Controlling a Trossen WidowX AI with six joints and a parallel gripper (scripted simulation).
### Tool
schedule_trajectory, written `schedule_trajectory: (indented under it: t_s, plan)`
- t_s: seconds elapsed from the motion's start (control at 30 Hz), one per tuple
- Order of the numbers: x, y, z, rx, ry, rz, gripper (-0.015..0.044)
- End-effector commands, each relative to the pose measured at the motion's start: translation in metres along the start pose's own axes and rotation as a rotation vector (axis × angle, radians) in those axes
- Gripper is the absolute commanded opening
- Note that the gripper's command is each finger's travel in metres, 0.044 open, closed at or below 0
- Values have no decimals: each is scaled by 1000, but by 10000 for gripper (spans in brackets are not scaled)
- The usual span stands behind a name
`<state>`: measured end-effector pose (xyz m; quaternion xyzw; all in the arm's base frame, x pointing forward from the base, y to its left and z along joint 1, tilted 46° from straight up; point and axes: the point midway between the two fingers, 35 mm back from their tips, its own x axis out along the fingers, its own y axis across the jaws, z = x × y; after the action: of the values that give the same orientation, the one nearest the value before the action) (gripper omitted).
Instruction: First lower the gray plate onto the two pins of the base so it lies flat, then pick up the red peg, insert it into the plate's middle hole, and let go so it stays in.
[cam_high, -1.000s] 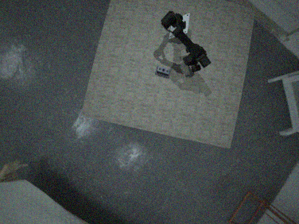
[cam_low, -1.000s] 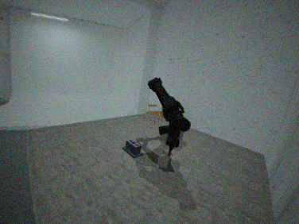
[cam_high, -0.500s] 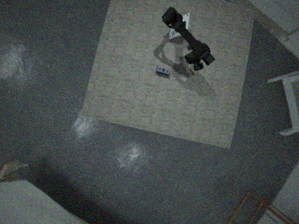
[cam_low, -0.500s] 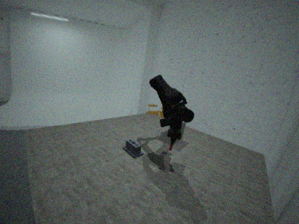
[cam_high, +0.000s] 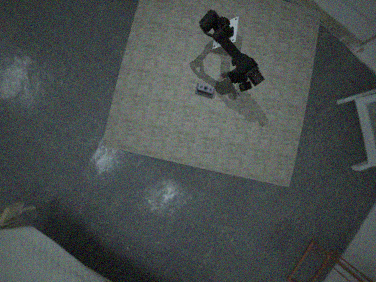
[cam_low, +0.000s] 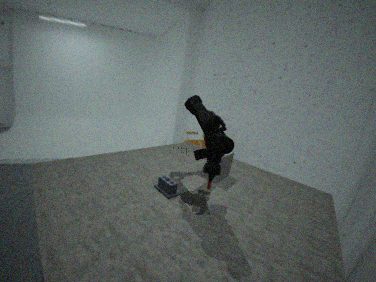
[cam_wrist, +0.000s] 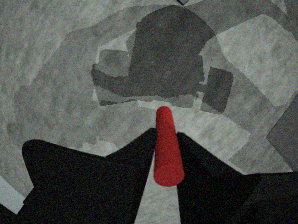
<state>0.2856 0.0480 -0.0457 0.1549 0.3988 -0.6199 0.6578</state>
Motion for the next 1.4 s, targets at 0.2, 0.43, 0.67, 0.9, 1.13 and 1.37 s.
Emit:
schedule_trajectory:
  t_s: [0.2, 0.43, 0.67, 0.9, 1.13, 1.37]
  plan:
    - [-5, 8, 28, 0, 2, 15, 0]
    - [-6, 11, 48, 1, 4, 18, 0]
    - [-7, 12, 69, 3, 4, 20, 0]
    - [-8, 12, 90, 5, 3, 21, 0]
    - [-8, 10, 112, 7, 0, 20, 0]
    - [-7, 6, 133, 10, -5, 19, 0]
